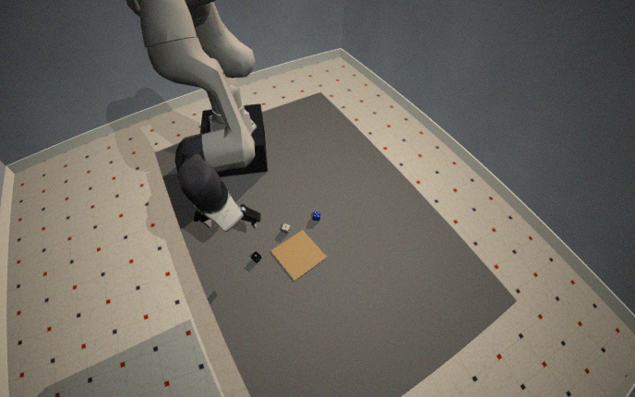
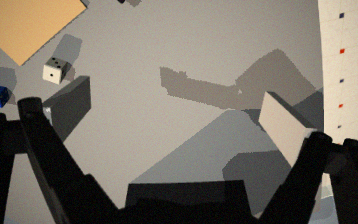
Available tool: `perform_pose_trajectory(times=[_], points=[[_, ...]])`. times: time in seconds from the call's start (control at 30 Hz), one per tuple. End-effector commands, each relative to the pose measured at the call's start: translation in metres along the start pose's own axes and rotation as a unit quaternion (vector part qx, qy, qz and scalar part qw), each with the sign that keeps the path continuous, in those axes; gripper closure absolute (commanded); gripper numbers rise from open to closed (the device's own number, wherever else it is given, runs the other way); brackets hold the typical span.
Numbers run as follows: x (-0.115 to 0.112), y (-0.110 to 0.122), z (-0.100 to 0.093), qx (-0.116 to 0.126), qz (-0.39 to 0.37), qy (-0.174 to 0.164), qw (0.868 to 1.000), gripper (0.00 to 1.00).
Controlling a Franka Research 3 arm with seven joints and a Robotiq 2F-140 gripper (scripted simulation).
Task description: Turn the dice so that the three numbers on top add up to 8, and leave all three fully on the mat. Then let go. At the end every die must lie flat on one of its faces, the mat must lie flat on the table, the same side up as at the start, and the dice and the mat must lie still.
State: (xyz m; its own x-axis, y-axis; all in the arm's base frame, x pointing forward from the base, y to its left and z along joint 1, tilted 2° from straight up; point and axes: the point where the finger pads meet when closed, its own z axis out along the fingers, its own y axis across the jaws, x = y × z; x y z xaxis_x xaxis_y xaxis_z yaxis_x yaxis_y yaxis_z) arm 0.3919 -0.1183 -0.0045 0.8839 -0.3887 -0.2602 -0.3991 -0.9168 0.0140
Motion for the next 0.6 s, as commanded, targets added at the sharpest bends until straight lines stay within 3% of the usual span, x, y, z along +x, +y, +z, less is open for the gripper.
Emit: perform_pose_trajectory(times=[0.0, 0.23, 0.27, 0.57], points=[[0.02, -0.011, -0.006, -0.003, -0.072, 0.04, 0.997, 0.0], [0.037, -0.031, -0.016, -0.011, -0.129, 0.075, 0.989, 0.0], [0.045, -0.042, -0.021, -0.015, -0.158, 0.092, 0.983, 0.0], [0.065, -0.078, -0.039, -0.027, -0.244, 0.142, 0.959, 0.0]])
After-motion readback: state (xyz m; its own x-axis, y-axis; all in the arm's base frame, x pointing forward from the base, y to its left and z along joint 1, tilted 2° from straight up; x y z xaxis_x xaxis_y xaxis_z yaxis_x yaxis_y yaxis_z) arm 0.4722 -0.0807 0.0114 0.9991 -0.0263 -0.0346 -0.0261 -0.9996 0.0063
